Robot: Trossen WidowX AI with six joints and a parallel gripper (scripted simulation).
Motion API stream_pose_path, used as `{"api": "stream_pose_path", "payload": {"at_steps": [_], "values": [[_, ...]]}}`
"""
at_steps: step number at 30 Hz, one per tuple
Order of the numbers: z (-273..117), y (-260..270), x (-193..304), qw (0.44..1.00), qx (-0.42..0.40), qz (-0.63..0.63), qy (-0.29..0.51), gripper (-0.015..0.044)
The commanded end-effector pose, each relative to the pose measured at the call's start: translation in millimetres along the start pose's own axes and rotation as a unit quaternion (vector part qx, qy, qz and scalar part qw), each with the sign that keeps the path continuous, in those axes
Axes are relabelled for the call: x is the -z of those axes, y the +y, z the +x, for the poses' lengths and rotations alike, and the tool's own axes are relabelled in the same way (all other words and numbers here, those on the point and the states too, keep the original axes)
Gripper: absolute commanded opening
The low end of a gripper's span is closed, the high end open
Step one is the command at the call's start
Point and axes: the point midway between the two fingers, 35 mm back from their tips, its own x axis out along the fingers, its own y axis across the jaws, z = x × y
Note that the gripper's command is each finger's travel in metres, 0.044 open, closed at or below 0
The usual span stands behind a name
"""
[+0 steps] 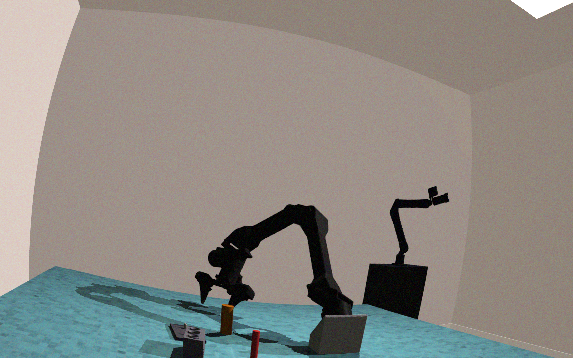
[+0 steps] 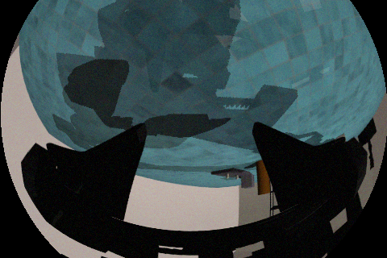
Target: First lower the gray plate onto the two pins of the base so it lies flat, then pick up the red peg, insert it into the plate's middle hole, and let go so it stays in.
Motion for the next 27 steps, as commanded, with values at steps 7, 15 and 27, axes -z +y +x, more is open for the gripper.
{"api": "stream_pose_path", "payload": {"at_steps": [7,15,27], "values": [[59.5,10.2,116.4,0.945,0.066,-0.316,0.06,0.044],[101.5,-24.4,221.0,0.745,0.139,-0.644,0.104,0.044],[122.0,-135.5,374.4,0.109,0.207,-0.964,0.124,0.044]]}}
